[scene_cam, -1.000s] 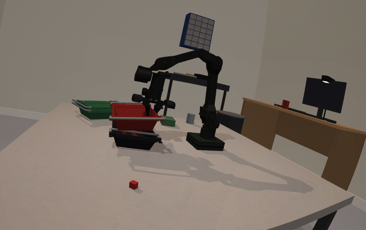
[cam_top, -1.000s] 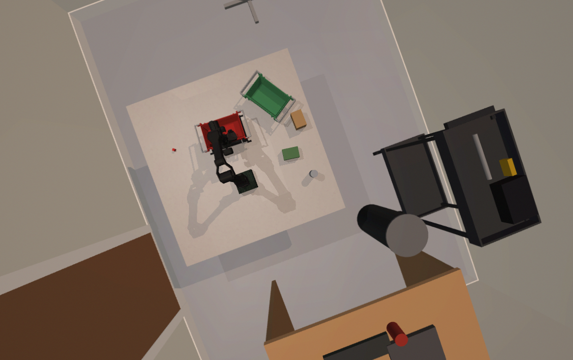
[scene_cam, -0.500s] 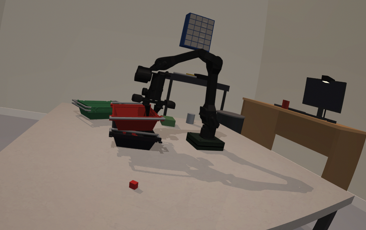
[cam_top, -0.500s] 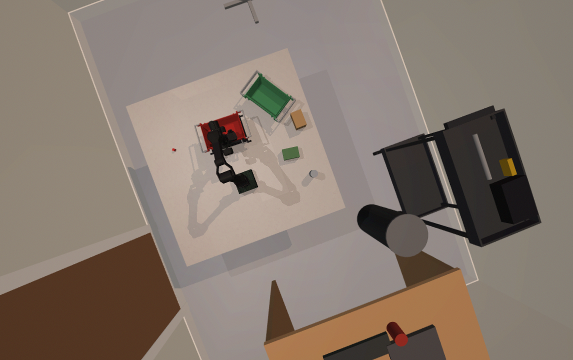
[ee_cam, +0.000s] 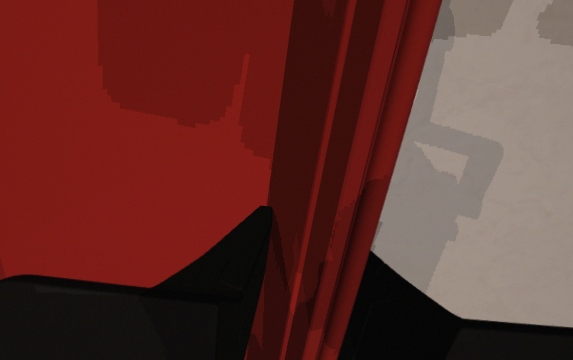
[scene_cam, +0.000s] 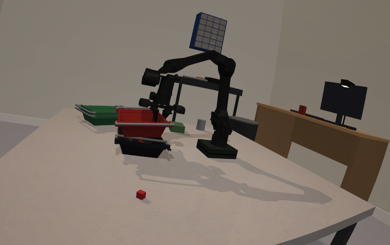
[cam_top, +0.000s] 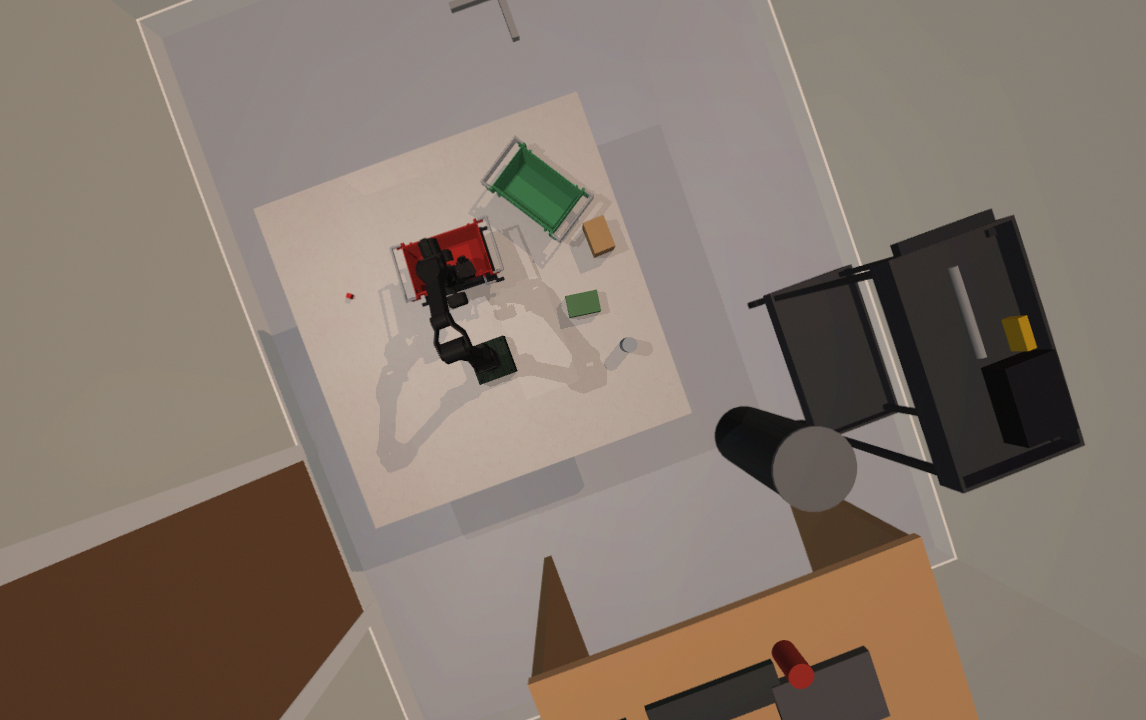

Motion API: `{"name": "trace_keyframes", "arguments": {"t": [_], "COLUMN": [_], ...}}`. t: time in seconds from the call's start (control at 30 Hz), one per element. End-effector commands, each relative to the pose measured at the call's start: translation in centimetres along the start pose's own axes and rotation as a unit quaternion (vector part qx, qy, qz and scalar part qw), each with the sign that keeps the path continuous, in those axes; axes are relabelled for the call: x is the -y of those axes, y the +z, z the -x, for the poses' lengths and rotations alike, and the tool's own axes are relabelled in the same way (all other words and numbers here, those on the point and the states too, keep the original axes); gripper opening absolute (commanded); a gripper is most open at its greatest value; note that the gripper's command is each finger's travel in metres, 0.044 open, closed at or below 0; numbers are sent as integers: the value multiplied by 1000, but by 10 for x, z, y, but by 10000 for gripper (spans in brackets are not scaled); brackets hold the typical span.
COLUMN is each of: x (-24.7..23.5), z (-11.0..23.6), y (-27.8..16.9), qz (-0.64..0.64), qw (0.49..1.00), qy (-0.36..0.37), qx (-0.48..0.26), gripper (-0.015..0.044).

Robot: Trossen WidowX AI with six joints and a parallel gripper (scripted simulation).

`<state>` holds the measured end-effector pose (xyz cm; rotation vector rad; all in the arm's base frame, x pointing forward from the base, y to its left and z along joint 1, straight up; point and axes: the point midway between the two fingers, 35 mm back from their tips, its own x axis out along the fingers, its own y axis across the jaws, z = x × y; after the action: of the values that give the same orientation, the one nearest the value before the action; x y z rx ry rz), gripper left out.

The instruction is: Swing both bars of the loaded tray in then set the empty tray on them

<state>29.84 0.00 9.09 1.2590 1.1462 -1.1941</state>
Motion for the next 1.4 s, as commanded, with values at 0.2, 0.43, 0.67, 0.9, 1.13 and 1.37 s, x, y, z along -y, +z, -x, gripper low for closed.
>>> {"name": "trace_keyframes", "arguments": {"t": [0.2, 0.43, 0.67, 0.9, 1.13, 1.37], "x": [6, 0, 7, 9, 9, 9], "z": [-5, 0, -11, -15, -15, -15], "y": [0, 0, 0, 0, 0, 0], "qz": [-2, 0, -2, -2, -2, -2], "qw": [1000, 1000, 1000, 1000, 1000, 1000], "qy": [-16, 0, -12, -16, -16, -16], "qx": [0, 0, 0, 0, 0, 0], "gripper": [0, 0, 0, 0, 0, 0]}}
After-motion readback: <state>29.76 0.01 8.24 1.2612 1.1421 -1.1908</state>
